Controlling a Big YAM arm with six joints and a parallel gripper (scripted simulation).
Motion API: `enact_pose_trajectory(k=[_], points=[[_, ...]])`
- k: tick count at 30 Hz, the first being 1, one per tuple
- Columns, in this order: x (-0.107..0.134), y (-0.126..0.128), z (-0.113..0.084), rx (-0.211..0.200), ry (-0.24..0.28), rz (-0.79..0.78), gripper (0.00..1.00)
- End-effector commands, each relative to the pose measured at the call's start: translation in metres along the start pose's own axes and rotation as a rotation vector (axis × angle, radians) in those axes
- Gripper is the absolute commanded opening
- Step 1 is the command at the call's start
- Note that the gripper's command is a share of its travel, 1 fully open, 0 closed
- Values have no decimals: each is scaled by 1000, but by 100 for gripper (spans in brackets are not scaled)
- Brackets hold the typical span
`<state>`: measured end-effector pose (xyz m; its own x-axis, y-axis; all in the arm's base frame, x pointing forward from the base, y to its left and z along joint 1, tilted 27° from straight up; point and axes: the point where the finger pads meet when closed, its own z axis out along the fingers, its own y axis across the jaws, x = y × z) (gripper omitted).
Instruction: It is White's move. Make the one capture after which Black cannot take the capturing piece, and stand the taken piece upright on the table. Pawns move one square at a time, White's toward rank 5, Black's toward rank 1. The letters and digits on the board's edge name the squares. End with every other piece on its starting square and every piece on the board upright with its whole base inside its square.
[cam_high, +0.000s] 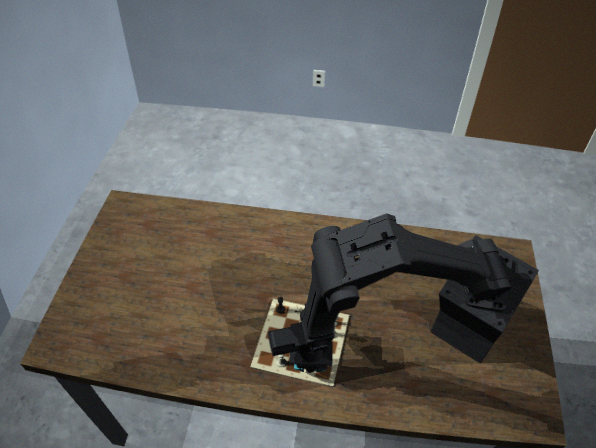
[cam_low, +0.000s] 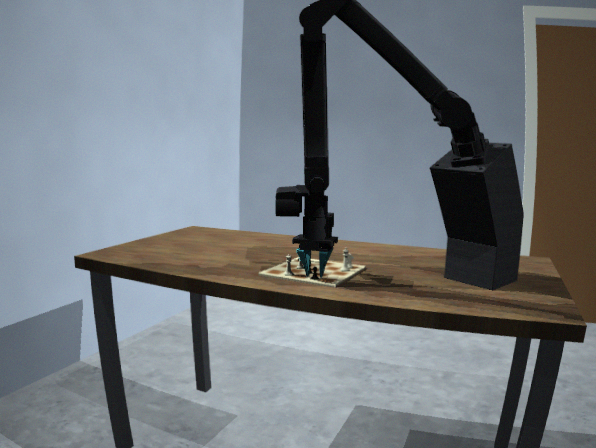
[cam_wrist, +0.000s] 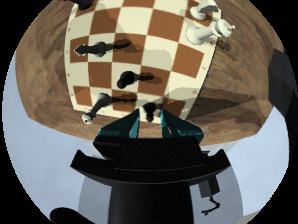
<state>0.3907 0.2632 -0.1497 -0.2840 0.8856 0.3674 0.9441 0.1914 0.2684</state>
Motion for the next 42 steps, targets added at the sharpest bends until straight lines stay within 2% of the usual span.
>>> enact_pose_trajectory(k=[1, 13, 14, 42], points=[[8, 10, -6, -24, 6, -3, 33], [8, 10, -6, -24, 6, -3, 33], [8, 10, -6, -24, 6, -3, 0], [8, 9, -5, -21, 5, -3, 0]])
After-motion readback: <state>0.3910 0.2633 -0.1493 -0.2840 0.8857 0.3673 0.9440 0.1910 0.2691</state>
